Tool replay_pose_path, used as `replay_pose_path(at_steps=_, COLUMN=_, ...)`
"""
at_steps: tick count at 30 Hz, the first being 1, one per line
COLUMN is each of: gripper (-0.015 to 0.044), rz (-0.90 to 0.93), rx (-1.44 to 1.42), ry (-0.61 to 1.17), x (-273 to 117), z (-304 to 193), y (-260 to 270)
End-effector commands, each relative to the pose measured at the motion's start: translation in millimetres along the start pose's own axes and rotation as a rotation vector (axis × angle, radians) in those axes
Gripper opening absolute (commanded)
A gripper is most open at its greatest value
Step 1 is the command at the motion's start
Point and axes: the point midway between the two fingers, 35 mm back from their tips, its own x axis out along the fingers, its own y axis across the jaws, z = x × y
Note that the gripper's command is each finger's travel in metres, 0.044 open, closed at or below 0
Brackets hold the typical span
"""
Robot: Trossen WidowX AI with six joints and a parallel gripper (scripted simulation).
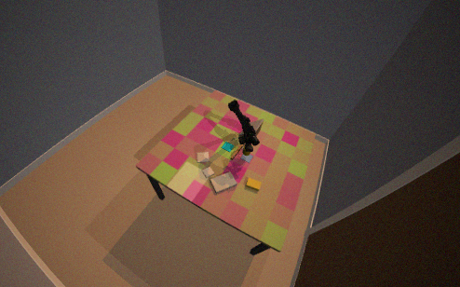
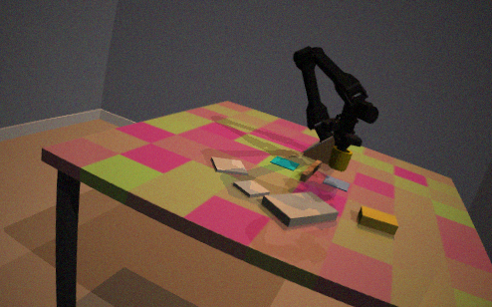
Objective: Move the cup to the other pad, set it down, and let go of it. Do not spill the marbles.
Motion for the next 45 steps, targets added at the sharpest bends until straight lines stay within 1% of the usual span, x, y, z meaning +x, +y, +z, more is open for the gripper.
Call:
replay_pose_path(at_steps=1, gripper=0.0000, rz=-0.007, rx=-0.007, ry=-0.006, x=0.9, z=7.5, y=-6.4)
replay_pose_path(at_steps=45, gripper=0.0000, rz=-0.011, rx=-0.006, ry=-0.007, x=-5.1, z=88.2, y=-53.9)
